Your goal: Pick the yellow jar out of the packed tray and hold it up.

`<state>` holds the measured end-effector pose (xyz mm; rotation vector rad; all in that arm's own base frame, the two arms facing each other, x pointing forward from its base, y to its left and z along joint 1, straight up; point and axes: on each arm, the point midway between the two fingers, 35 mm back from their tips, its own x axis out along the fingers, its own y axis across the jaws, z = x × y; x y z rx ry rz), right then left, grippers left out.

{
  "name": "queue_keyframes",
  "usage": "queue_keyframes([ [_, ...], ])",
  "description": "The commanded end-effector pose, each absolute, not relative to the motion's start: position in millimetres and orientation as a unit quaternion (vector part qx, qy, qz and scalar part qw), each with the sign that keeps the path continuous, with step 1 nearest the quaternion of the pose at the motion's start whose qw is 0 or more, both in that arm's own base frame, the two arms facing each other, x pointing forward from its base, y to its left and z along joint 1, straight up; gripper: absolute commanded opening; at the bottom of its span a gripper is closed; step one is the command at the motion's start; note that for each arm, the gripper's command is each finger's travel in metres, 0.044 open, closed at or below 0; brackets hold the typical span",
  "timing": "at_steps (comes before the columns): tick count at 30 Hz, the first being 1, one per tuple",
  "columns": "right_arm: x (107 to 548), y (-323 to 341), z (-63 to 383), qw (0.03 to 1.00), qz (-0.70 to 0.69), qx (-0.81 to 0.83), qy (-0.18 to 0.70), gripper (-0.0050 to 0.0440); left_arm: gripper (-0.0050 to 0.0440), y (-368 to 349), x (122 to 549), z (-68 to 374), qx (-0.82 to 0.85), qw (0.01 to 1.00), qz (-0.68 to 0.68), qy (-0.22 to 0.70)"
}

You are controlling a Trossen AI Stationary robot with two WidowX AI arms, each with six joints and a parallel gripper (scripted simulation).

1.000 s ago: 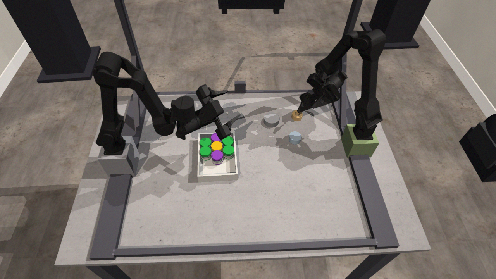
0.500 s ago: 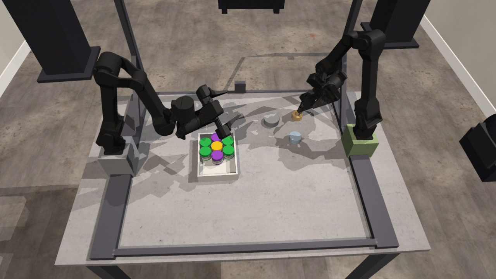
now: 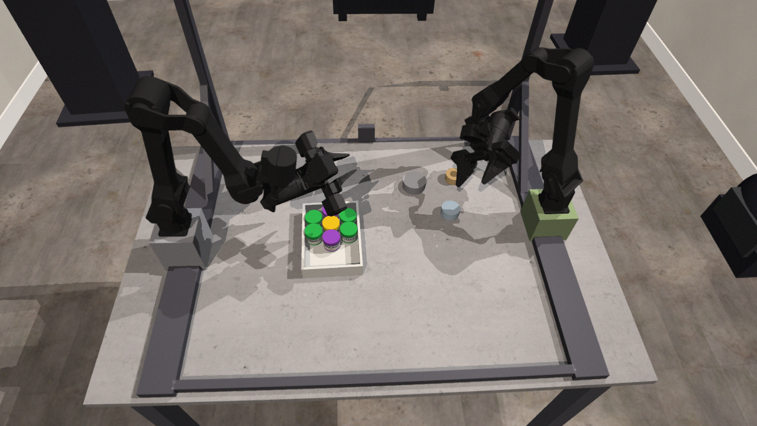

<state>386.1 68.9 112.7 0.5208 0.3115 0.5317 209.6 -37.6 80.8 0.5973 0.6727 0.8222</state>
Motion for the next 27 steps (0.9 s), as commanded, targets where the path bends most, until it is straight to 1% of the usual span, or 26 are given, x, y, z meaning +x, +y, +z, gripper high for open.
queue_keyframes([
  [1, 383.6, 65.6, 122.4, 0.925, 0.254, 0.236, 0.154, 0.0104, 0.044, -32.1, 213.2, 78.6, 0.23, 0.817, 0.385, 0.364],
  [5, 380.4, 63.5, 120.8, 0.927, 0.247, 0.224, 0.171, 0.0008, 0.044, -29.6, 220.4, 71.2, 0.166, 0.81, 0.376, 0.419],
  [6, 379.2, 63.1, 120.0, 0.927, 0.245, 0.221, 0.176, 0.0, 0.044, -30.1, 223.2, 70.4, 0.151, 0.809, 0.372, 0.428],
  [12, 374.3, 60.5, 118.2, 0.929, 0.235, 0.201, 0.203, 0.0, 0.044, -32.4, 242.0, 68.9, 0.069, 0.814, 0.328, 0.474],
  [16, 369.1, 58.9, 114.6, 0.929, 0.226, 0.188, 0.225, 0.0, 0.044, -35.1, 261.5, 76.7, 0.016, 0.829, 0.282, 0.483],
  [19, 367.7, 58.6, 113.6, 0.929, 0.224, 0.184, 0.231, 0.0, 0.044, -34.8, 265.7, 78.4, 0.006, 0.833, 0.268, 0.484],
  [23, 361.7, 57.2, 109.2, 0.927, 0.214, 0.167, 0.258, 0.0, 0.044, -35.5, 291.9, 100.0, -0.038, 0.861, 0.206, 0.464],
  [27, 354.5, 55.3, 103.8, 0.924, 0.202, 0.148, 0.289, -0.0002, 0.044, -30.9, 316.8, 131.0, -0.061, 0.895, 0.142, 0.419],
])
